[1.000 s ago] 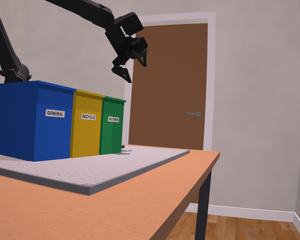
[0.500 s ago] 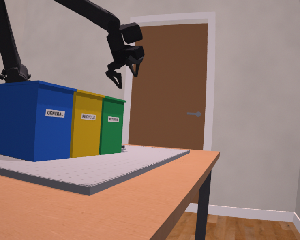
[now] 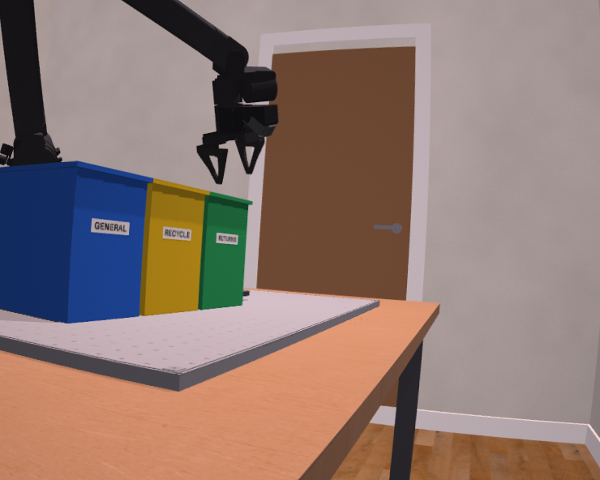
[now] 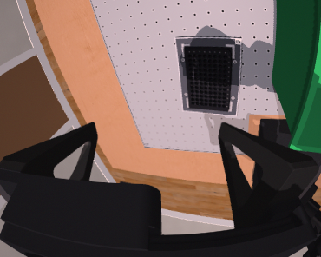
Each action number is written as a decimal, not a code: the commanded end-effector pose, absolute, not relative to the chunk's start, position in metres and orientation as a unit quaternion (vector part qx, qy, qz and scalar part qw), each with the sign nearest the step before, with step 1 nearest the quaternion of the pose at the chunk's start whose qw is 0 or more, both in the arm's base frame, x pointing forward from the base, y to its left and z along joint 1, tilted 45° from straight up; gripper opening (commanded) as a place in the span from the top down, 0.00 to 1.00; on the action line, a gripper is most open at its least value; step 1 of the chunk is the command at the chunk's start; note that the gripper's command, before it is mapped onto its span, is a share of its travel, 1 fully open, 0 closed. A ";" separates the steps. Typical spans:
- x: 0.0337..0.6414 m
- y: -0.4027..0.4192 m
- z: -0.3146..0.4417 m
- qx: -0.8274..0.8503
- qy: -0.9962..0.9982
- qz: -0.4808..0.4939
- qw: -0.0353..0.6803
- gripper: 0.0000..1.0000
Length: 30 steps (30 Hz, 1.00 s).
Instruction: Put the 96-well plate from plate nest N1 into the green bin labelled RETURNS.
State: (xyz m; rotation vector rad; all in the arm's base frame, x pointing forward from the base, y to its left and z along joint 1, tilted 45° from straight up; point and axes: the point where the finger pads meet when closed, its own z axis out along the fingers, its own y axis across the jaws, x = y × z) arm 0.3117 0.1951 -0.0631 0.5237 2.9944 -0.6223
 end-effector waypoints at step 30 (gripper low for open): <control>0.261 0.200 -0.076 0.094 0.924 -0.371 0.018 0.00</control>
